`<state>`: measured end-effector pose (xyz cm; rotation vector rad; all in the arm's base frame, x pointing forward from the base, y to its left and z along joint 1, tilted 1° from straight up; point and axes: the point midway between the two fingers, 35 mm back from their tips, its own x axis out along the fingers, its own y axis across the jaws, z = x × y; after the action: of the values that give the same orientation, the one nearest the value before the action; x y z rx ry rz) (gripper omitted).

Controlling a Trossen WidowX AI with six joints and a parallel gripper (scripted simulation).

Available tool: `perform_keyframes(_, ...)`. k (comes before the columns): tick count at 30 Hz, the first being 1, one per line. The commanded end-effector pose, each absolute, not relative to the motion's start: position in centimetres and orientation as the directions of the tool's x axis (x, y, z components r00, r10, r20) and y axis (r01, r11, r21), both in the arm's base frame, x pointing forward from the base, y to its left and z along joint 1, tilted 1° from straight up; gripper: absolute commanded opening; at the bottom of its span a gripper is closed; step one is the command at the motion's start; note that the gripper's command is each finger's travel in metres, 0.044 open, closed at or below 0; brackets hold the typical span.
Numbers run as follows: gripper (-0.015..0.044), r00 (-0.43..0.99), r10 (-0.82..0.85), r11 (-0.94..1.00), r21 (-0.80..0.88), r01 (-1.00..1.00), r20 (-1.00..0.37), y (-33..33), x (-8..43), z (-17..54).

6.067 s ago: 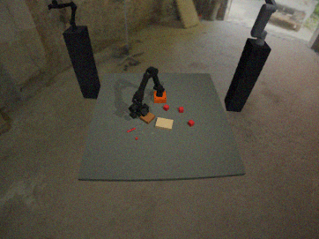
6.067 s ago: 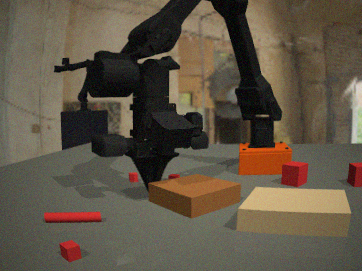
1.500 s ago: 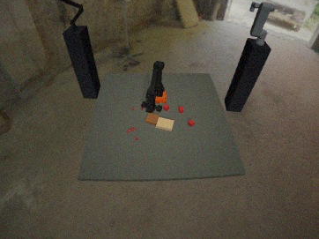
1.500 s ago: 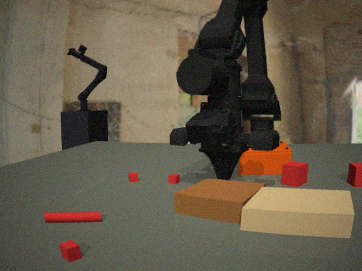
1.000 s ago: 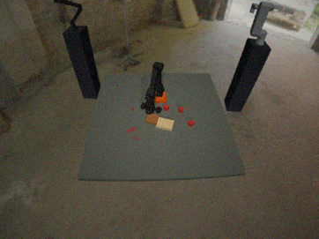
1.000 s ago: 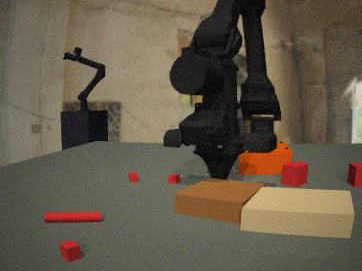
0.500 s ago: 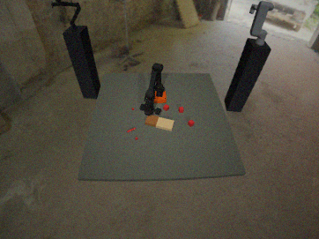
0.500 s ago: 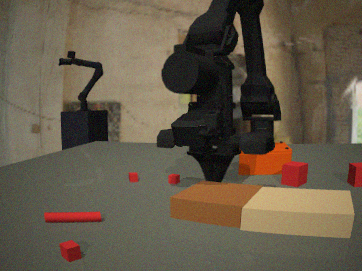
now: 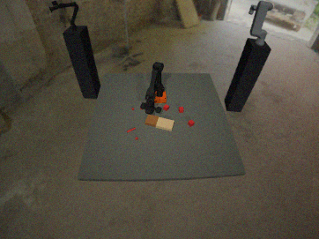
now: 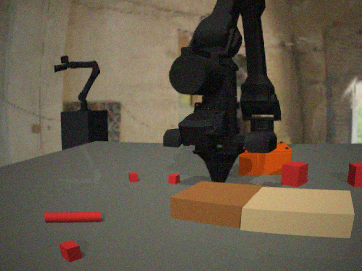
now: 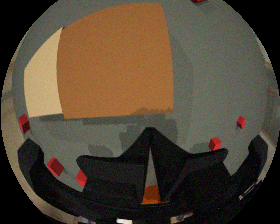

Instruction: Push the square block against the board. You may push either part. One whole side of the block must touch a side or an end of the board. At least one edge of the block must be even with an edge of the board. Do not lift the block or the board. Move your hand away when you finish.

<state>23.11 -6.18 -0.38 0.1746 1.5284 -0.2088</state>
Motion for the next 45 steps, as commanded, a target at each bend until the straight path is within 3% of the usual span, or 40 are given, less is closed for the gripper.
perform_keyframes(1, 0.0000, 0.030, -0.026, 0.969, -0.018, 0.247, -0.999, -6.0, 22.4, -0.5)
perform_keyframes(16, 0.0000, 0.028, -0.026, 0.969, -0.018, 0.247, -0.999, -5.4, 20.1, -0.8)
perform_keyframes(21, 0.0000, 0.029, -0.026, 0.969, -0.018, 0.246, -0.999, -5.4, 20.5, 4.5)
perform_keyframes(27, 0.0000, 0.029, -0.026, 0.969, -0.018, 0.247, -0.999, -5.4, 20.4, 4.8)
perform_keyframes(35, 0.0000, 0.031, -0.024, 0.983, -0.018, 0.182, -0.999, -2.7, 23.7, 4.8)
perform_keyframes(40, 0.0000, 0.031, -0.024, 0.983, -0.018, 0.182, -0.999, -2.8, 23.8, -0.4)
perform_keyframes(45, 0.0000, 0.031, -0.024, 0.983, -0.018, 0.182, -0.999, -2.8, 23.8, -0.7)
